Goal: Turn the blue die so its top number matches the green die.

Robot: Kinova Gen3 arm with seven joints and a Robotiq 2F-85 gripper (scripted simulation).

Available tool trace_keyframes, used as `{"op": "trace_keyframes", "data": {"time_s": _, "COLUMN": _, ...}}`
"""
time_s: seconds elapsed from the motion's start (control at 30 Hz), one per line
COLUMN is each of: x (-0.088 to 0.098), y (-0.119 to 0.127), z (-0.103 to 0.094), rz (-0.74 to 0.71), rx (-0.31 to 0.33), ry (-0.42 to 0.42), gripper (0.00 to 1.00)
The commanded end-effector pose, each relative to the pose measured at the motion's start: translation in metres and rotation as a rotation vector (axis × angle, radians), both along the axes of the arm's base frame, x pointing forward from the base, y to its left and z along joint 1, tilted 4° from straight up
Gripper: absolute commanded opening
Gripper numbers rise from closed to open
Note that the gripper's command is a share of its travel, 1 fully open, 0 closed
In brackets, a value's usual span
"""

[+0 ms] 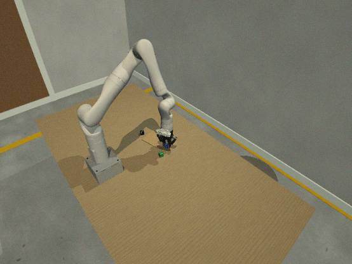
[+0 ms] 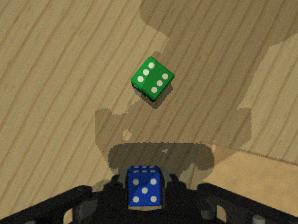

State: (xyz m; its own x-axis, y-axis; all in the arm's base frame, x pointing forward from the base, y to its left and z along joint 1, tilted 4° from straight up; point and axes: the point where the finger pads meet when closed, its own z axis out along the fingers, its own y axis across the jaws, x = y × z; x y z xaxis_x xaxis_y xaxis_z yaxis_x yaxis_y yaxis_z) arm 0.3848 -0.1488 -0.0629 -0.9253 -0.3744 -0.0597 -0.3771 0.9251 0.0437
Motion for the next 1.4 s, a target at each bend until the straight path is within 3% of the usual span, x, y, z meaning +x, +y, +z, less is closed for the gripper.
{"op": "trace_keyframes", "data": {"time_s": 0.0, "x": 0.000, "y": 0.000, "z": 0.001, "rz": 0.000, "rx": 0.000, "ry": -0.001, "gripper": 0.21}}
{"op": "trace_keyframes", "data": {"time_s": 0.33, "x": -0.001, "y": -0.002, "z": 0.029, "rz": 0.000, "rx": 0.000, "ry": -0.001, "gripper": 0.21}}
{"op": "trace_keyframes", "data": {"time_s": 0.57, "x": -0.003, "y": -0.005, "z": 0.077, "rz": 0.000, "rx": 0.000, "ry": -0.001, "gripper": 0.21}}
{"op": "trace_keyframes", "data": {"time_s": 0.7, "x": -0.003, "y": -0.006, "z": 0.095, "rz": 0.000, "rx": 0.000, "ry": -0.001, "gripper": 0.21}}
{"op": "trace_keyframes", "data": {"time_s": 1.37, "x": -0.004, "y": -0.006, "z": 0.100, "rz": -0.004, "rx": 0.000, "ry": 0.000, "gripper": 0.21}}
